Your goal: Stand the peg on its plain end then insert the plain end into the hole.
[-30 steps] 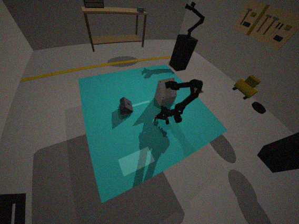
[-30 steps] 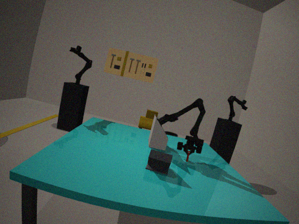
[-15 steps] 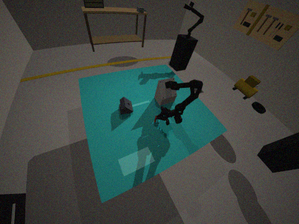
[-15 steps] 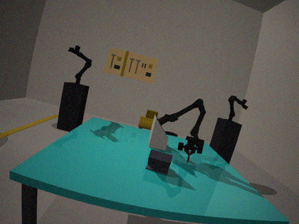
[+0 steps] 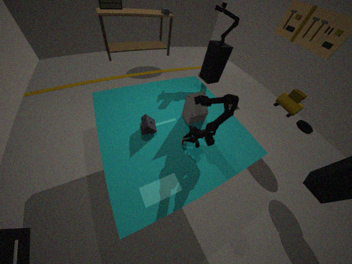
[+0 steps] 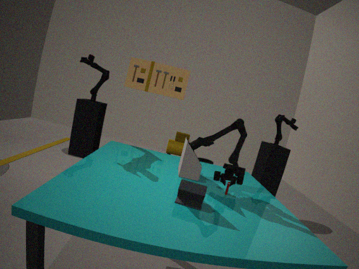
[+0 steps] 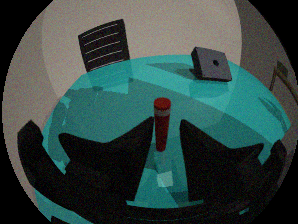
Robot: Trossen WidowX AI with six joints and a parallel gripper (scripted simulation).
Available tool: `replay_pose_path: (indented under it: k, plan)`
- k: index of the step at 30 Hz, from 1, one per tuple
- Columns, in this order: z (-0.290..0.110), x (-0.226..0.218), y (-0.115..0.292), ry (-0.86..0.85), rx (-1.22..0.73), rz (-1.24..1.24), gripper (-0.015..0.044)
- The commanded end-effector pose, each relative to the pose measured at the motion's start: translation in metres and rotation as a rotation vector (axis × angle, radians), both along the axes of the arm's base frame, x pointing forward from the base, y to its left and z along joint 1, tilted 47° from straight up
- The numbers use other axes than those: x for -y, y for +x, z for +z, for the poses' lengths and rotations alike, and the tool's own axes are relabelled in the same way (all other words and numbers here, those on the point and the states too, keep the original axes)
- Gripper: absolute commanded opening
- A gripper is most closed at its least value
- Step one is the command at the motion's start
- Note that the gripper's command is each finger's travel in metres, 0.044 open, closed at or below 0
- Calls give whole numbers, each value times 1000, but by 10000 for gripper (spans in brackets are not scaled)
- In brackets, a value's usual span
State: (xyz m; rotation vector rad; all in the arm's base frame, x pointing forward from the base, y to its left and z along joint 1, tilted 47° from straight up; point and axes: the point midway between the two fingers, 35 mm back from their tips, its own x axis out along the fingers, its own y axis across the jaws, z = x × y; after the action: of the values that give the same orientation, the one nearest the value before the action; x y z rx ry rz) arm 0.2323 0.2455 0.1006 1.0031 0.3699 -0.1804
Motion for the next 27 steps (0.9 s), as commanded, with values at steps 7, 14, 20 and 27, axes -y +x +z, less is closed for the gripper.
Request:
replay_pose_path:
  k: [7,14,20,27]
  plan:
    - [0,0,0,0,0,0,130]
    - [0,0,0,0,0,0,130]
    - [0,0,0,0,0,0,288]
    - [0,0,0,0,0,0,440]
